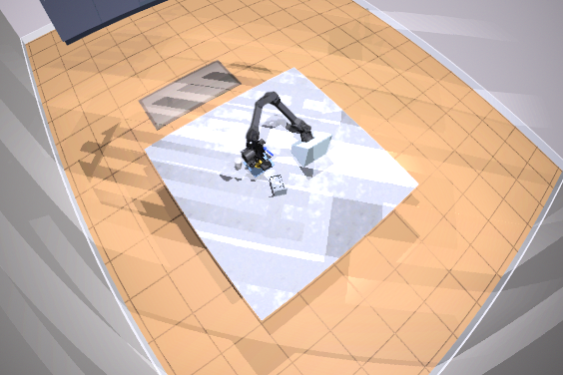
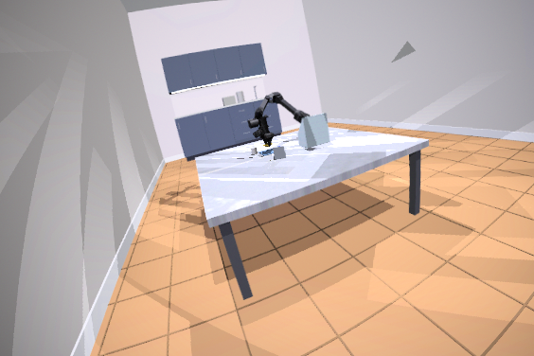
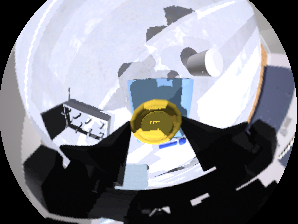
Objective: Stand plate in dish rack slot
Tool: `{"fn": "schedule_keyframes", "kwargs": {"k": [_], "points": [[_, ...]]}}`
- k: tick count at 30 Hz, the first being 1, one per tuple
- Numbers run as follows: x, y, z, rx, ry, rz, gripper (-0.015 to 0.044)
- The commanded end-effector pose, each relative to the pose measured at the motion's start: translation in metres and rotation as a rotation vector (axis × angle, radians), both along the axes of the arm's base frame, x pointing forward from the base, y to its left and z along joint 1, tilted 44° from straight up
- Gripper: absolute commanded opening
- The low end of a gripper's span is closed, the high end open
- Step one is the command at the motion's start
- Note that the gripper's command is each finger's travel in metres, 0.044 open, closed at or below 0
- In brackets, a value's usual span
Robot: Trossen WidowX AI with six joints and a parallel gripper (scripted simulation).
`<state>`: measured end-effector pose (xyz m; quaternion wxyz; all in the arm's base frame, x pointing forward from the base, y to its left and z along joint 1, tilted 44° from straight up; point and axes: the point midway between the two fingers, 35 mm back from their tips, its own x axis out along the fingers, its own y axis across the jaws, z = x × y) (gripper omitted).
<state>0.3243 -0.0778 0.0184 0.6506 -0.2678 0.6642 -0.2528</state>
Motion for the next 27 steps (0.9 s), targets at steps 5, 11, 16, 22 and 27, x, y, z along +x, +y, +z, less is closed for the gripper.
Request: {"fn": "schedule_keyframes", "kwargs": {"k": [5, 11, 16, 22, 27], "points": [[0.005, 0.037, 0.038, 0.010, -0.019, 0.000, 0.0000], [0.006, 0.058, 0.058, 0.008, -0.018, -0.001, 0.0000], [0.005, 0.075, 0.075, 0.004, -0.018, -0.002, 0.0000], [0.006, 0.090, 0.089, -0.002, -0.018, -0.003, 0.0000], [-0.002, 0.098, 0.083, 0.000, -0.053, -0.039, 0.0000]]}}
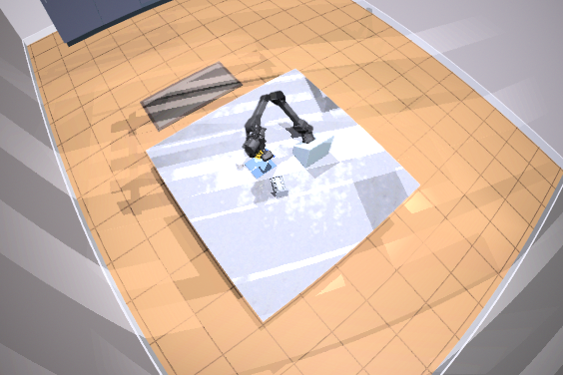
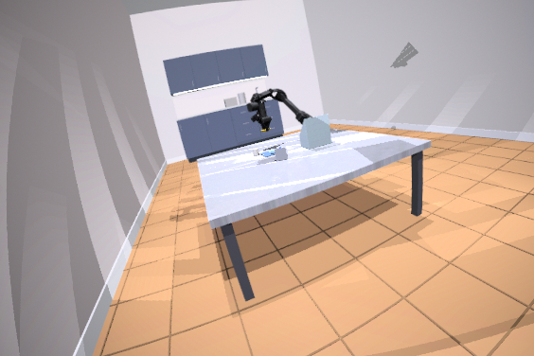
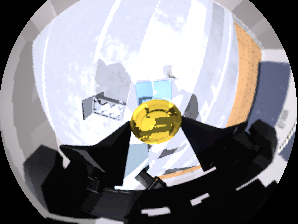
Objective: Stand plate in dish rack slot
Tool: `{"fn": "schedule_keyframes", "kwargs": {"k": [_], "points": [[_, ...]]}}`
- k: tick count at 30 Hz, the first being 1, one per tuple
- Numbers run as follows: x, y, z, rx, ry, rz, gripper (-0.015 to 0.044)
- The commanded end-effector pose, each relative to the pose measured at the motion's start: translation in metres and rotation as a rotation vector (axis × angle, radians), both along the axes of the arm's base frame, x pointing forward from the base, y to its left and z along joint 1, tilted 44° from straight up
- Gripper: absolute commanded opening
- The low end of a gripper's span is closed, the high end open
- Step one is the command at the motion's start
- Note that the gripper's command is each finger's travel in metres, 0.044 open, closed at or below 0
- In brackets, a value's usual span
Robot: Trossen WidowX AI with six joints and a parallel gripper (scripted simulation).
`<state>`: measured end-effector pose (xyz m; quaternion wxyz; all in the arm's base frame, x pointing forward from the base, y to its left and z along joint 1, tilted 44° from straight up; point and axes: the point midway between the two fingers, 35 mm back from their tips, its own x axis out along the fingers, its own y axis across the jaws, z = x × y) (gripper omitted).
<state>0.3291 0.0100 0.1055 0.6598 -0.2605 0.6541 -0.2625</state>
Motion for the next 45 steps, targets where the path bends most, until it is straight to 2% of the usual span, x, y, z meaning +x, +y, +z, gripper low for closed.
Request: {"fn": "schedule_keyframes", "kwargs": {"k": [1, 11, 21, 45], "points": [[-0.013, 0.015, -0.008, 0.006, -0.042, -0.052, 0.0000], [-0.070, 0.049, -0.044, 0.004, -0.258, -0.286, 0.0000], [-0.072, 0.049, -0.045, 0.005, -0.258, -0.289, 0.0000], [-0.082, 0.021, -0.101, 0.365, 0.185, -0.129, 0.0000]]}}
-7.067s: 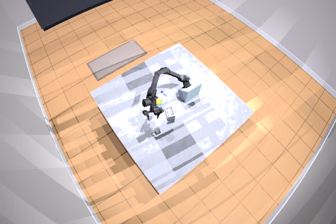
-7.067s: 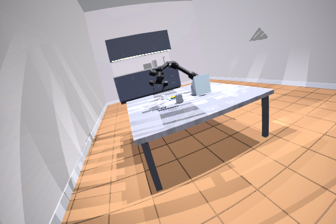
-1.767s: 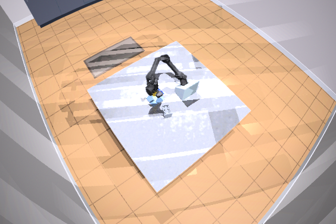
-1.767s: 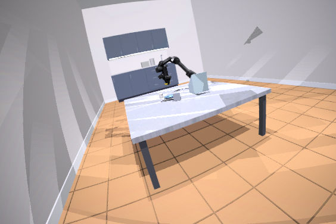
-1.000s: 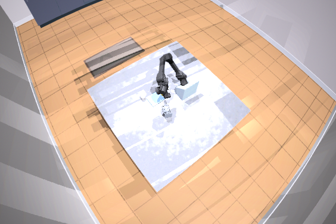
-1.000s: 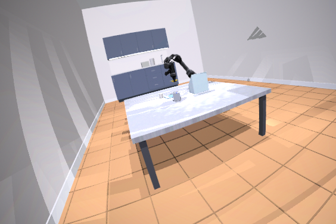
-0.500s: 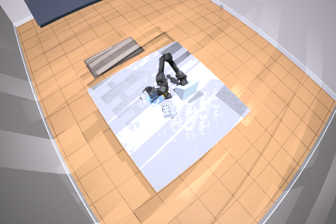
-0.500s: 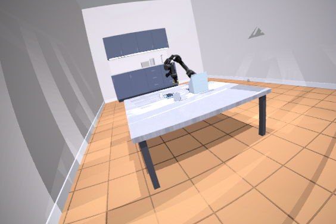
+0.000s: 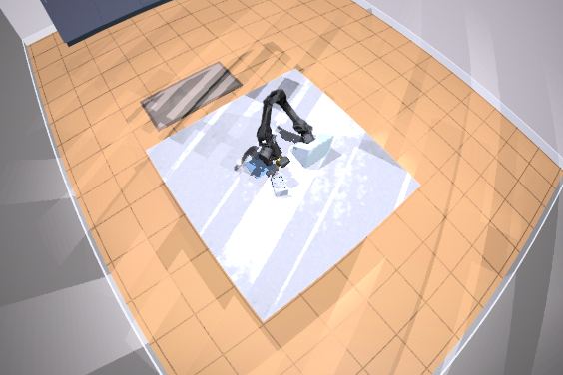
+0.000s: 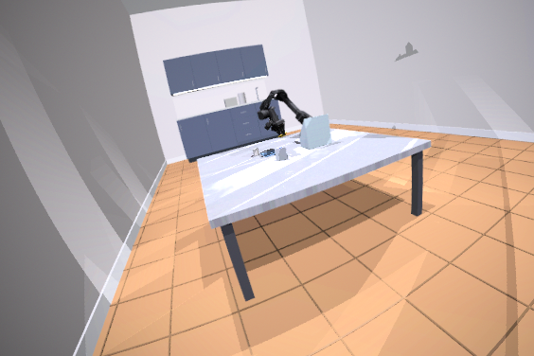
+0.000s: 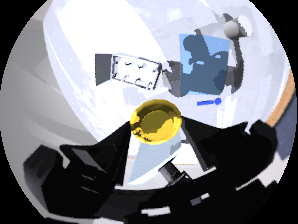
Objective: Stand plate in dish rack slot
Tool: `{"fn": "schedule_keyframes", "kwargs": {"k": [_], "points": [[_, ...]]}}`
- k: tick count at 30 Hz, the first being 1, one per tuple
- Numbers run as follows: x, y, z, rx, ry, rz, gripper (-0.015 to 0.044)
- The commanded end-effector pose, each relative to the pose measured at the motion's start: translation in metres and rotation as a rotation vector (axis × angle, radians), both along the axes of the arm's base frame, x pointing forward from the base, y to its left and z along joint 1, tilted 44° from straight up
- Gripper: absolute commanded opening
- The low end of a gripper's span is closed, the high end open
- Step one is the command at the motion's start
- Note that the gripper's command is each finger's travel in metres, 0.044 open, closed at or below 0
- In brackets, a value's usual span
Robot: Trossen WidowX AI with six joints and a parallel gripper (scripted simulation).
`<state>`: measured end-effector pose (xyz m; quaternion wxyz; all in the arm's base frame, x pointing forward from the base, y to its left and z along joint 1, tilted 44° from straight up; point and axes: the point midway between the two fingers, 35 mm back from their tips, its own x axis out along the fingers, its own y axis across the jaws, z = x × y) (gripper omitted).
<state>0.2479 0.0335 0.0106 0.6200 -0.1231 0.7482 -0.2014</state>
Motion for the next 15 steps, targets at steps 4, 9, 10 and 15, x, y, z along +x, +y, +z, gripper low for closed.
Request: {"fn": "schedule_keyframes", "kwargs": {"k": [4, 9, 10, 15], "points": [[-0.002, -0.005, -0.014, 0.163, 0.070, 0.089, 0.0000], [-0.003, -0.009, -0.024, 0.267, 0.099, 0.154, 0.0000], [-0.003, -0.010, -0.025, 0.288, 0.102, 0.168, 0.0000], [-0.003, -0.013, -0.033, 0.390, 0.113, 0.242, 0.0000]]}}
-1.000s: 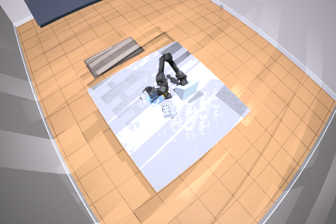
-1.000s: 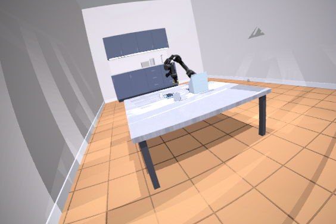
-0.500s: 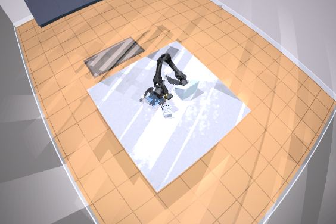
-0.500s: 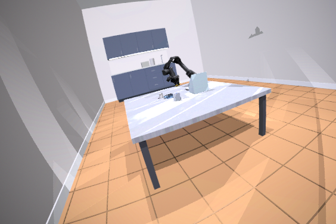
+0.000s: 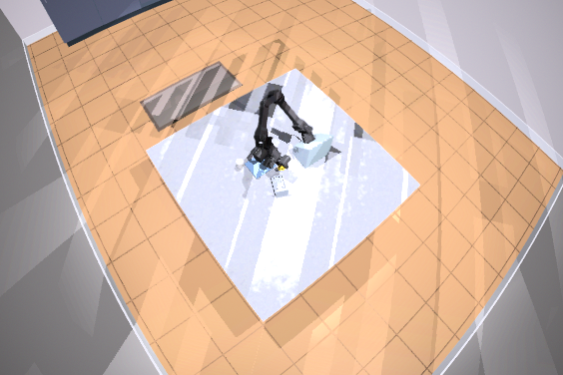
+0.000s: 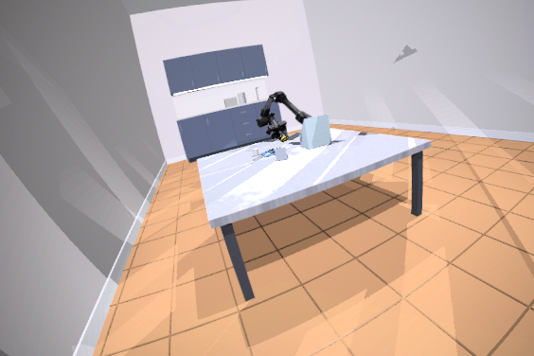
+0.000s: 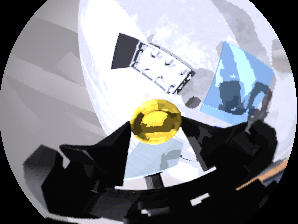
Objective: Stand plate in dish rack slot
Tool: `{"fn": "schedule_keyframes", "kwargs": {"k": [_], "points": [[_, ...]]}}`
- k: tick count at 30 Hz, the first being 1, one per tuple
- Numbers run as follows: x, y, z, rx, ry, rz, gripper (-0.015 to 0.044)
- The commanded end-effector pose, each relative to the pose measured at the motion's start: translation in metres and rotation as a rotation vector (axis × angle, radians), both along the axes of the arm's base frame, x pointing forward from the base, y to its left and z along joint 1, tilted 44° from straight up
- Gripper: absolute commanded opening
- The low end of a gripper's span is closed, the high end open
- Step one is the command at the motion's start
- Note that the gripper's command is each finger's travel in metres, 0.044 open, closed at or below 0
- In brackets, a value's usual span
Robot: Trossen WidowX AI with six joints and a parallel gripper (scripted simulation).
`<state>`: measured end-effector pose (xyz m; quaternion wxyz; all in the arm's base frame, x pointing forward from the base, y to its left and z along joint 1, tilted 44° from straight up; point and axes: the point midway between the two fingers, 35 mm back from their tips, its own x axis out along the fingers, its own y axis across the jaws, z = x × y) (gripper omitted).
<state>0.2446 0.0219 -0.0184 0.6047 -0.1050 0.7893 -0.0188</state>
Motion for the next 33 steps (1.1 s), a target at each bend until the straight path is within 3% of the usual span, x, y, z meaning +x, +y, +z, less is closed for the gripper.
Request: {"fn": "schedule_keyframes", "kwargs": {"k": [1, 16, 33], "points": [[0.000, -0.002, -0.006, 0.104, -0.001, 0.067, 0.0000], [0.003, -0.011, -0.024, 0.397, -0.077, 0.303, 0.0000], [0.008, -0.024, -0.033, 0.625, -0.308, 0.618, 0.0000]]}}
